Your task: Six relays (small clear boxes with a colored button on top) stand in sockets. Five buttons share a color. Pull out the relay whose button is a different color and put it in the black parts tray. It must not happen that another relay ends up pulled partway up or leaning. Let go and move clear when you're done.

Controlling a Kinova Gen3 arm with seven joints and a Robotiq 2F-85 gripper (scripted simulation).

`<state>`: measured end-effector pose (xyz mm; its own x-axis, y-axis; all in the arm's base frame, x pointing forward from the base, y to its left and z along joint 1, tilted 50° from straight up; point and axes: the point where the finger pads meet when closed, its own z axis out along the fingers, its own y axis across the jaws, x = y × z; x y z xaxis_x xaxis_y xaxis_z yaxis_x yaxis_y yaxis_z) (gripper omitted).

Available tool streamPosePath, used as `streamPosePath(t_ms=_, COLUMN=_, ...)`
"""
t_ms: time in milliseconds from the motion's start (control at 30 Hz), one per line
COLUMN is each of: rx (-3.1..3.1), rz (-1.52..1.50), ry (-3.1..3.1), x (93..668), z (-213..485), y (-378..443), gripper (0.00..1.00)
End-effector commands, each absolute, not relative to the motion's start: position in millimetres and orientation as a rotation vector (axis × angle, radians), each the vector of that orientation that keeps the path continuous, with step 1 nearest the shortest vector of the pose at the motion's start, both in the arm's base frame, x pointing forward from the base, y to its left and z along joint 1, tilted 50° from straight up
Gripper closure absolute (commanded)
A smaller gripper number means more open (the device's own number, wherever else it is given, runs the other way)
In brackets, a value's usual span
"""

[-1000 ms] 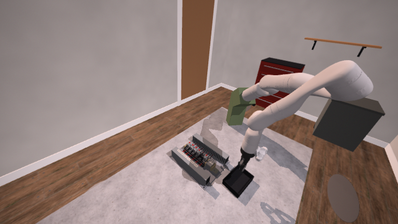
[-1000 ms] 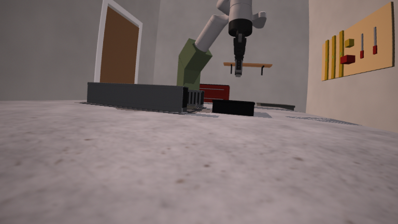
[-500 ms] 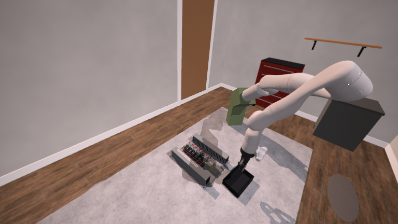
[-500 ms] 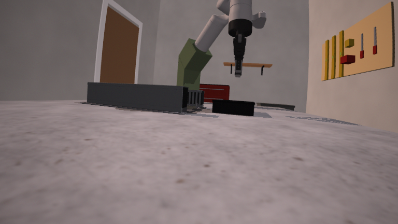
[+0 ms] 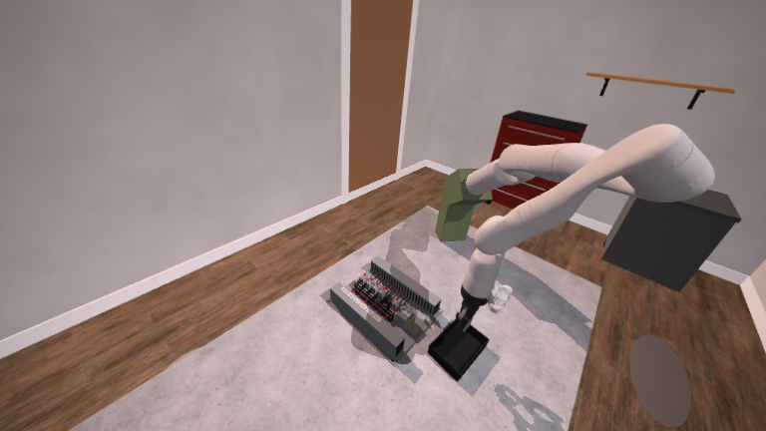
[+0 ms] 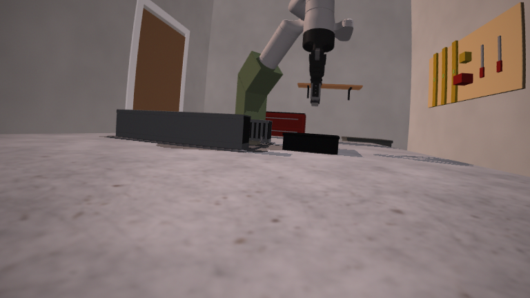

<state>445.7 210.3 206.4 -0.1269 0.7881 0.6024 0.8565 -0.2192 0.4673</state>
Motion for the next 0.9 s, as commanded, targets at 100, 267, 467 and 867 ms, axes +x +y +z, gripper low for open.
streamPosePath(t_ms=100, rx=-2.011, rz=-1.286, ry=-1.913, x=452, z=200, y=219, gripper=1.00)
streamPosePath(t_ms=267, rx=-2.011, rz=-1.286, ry=-1.913, x=456, z=195, y=223, gripper=1.00)
streamPosePath(t_ms=467, rx=-2.011, rz=-1.286, ry=-1.913, x=461, z=188, y=230, gripper=1.00)
streamPosePath(t_ms=867, rx=-2.011, rz=-1.286, ry=-1.913, x=474, z=171, y=244, gripper=1.00)
